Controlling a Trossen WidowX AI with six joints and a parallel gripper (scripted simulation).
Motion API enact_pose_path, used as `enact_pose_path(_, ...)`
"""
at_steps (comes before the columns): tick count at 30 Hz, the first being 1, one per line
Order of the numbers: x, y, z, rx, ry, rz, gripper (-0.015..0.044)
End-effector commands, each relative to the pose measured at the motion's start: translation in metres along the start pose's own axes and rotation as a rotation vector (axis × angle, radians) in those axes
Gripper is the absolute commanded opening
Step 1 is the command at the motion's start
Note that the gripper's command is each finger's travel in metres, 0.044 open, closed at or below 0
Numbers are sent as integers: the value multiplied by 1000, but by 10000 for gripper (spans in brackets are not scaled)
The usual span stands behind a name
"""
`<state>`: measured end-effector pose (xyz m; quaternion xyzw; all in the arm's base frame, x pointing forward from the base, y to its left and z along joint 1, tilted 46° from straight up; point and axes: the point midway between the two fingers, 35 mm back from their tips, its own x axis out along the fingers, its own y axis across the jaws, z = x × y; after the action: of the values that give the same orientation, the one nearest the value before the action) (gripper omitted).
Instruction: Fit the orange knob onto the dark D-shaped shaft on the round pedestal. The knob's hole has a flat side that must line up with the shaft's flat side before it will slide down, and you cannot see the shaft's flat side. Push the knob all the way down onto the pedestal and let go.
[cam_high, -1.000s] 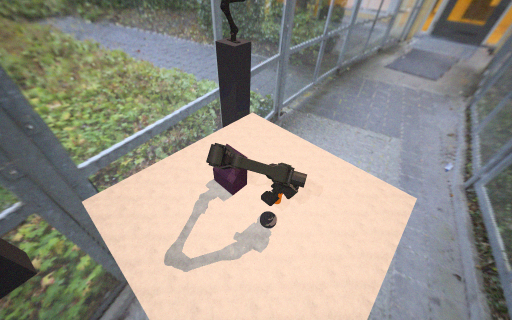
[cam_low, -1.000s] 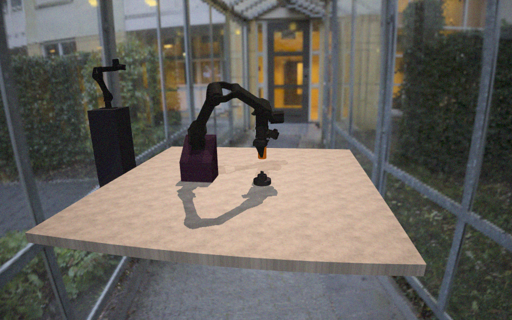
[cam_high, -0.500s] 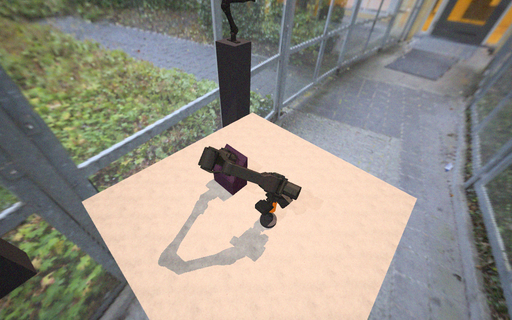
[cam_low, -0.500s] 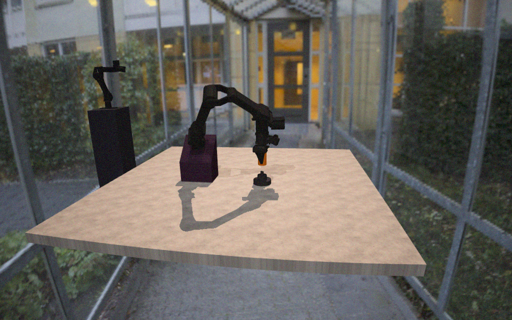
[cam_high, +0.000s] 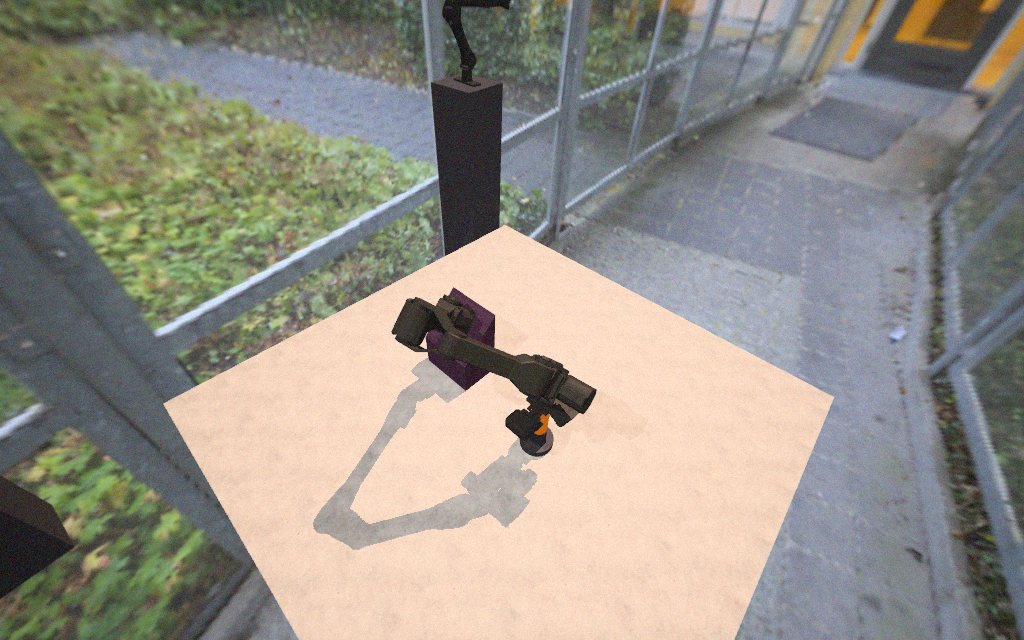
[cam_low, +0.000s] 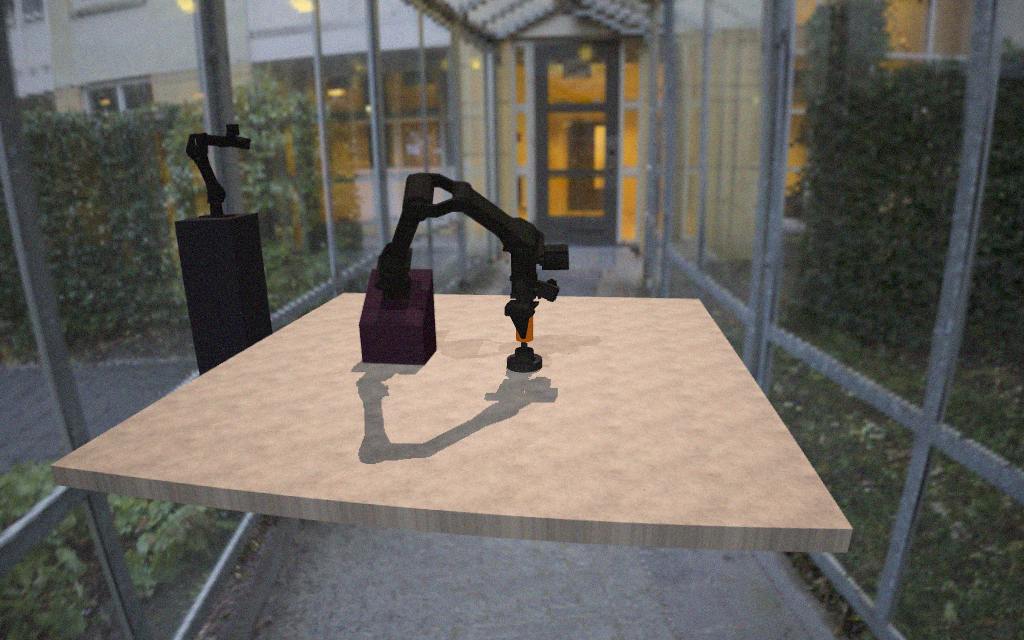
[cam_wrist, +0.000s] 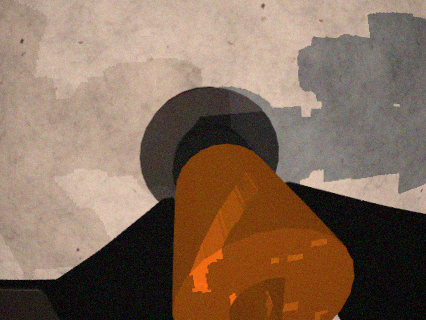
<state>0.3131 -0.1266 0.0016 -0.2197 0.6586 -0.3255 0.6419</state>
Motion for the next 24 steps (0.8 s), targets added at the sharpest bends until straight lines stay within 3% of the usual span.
enact_pose_path(1, 8, 1, -1, -9, 3, -4, 0)
enact_pose_path(24, 8, 0, -1, -2, 3, -4, 0)
